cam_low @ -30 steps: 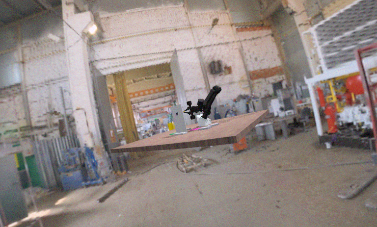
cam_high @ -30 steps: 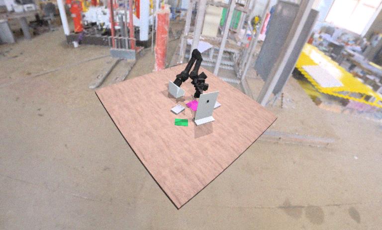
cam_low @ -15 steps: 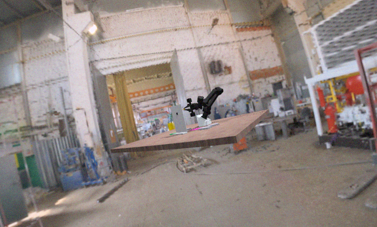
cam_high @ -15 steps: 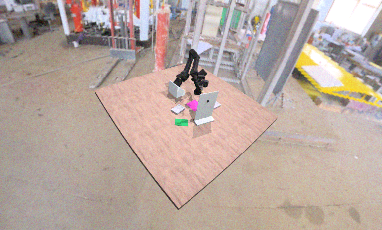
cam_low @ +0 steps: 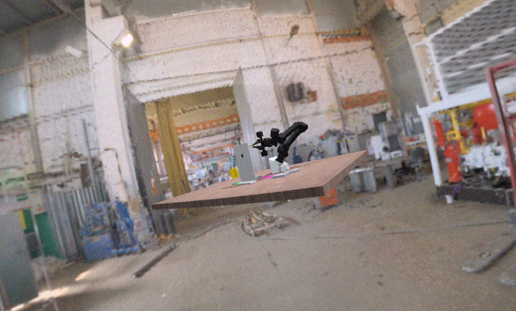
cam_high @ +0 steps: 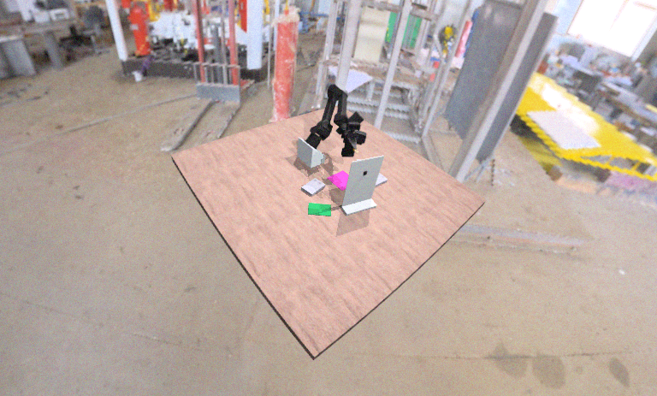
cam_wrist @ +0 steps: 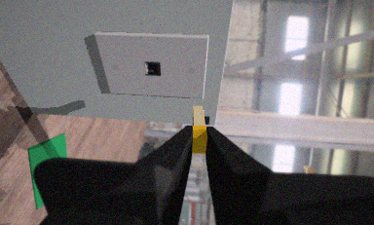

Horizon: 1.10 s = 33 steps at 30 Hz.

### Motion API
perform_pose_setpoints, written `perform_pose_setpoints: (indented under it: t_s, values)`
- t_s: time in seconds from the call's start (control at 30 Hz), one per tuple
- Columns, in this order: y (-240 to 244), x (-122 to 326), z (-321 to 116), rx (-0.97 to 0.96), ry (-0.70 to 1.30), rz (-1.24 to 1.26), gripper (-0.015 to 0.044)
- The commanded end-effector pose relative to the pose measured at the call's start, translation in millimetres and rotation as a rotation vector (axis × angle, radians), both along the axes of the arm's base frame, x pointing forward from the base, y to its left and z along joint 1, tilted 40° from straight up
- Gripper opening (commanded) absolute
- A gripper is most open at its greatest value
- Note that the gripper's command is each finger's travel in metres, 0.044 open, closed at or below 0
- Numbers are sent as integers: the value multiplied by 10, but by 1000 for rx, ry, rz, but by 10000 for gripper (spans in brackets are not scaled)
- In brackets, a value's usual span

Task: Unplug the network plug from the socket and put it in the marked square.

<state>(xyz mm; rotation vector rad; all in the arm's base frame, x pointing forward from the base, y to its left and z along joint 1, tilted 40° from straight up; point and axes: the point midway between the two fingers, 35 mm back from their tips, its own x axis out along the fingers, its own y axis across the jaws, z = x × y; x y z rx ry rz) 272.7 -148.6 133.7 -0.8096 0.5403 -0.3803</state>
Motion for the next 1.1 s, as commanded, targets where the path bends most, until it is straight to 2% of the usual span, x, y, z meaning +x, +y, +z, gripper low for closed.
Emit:
perform_pose_setpoints:
  t_s: [0.0, 0.53, 1.07]
  values:
    - [32, 7, -68, -5, 51, 53, 0]
    - [443, -30, -681, 42, 336, 478, 0]
    - [939, -240, -961, 160, 380, 895, 0]
